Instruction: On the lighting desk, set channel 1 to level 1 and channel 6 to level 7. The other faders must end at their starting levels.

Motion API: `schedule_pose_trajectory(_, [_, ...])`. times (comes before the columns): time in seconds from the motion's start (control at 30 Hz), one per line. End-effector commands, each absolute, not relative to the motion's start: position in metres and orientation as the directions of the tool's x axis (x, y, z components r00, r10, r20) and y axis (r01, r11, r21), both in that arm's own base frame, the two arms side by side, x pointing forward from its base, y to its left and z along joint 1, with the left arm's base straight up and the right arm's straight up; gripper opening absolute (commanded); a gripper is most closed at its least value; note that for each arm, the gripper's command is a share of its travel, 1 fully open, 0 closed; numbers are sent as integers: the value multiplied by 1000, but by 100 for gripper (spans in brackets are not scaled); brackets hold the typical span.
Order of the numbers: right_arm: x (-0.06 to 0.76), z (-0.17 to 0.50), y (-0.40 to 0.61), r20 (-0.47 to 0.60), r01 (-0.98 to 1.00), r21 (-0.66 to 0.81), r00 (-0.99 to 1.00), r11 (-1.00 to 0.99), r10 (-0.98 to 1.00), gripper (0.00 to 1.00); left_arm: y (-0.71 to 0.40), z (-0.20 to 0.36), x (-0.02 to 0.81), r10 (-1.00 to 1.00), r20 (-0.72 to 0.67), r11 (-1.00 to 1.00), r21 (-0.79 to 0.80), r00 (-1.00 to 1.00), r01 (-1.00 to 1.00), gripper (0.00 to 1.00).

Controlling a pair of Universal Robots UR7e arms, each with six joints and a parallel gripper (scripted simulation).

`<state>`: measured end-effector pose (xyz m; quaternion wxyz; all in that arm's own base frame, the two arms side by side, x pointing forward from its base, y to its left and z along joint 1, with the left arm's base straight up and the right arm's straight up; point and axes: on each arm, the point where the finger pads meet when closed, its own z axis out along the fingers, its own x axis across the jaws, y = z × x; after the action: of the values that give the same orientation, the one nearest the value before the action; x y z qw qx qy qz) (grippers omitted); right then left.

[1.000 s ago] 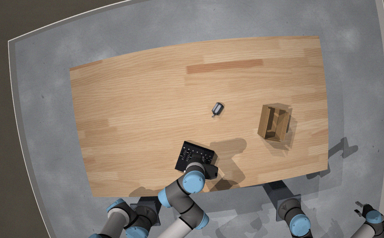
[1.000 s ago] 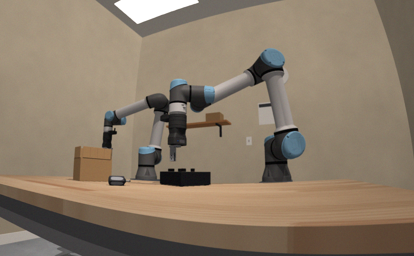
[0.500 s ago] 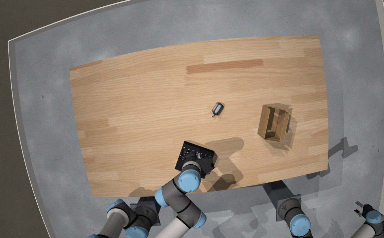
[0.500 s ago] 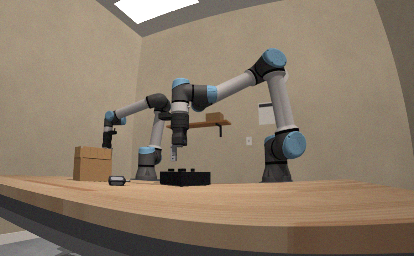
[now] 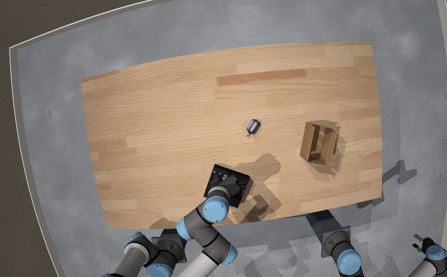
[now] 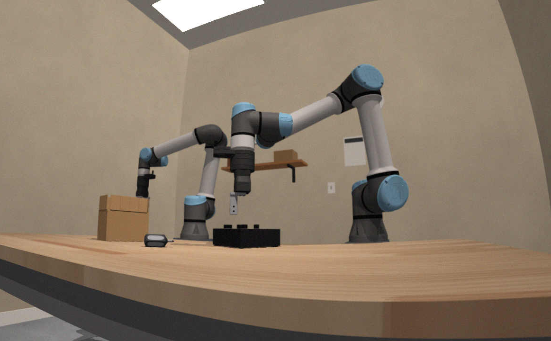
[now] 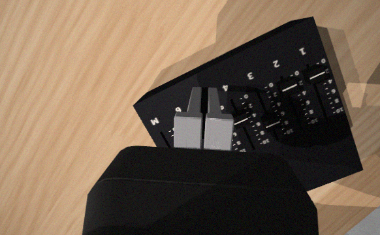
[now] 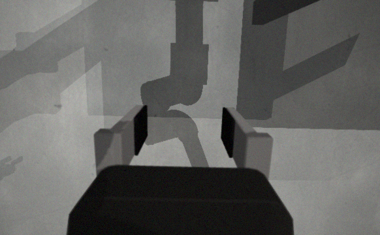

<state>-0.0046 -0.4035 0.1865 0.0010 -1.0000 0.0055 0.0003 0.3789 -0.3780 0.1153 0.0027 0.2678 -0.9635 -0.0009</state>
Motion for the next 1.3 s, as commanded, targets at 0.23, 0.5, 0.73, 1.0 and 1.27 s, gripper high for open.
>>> schedule_pose_trajectory(0.23, [-4,187,-404,0,-11,0,1000,-1000,-11,100,-366,116,389,-735,0,678,0,-678,-735,0])
schedule_pose_trajectory(0.5, [-4,187,-404,0,-11,0,1000,-1000,-11,100,-359,116,393,-819,0,573,0,-573,-819,0])
schedule_pose_trajectory(0.73, [-4,187,-404,0,-11,0,1000,-1000,-11,100,-357,116,394,-846,0,533,0,-533,-846,0])
schedule_pose_trajectory(1.0, [-4,187,-404,0,-11,0,1000,-1000,-11,100,-355,115,395,-863,0,506,0,-506,-863,0])
schedule_pose_trajectory(1.27, [-4,187,-404,0,-11,0,1000,-1000,-11,100,-355,115,395,-864,0,504,0,-504,-864,0])
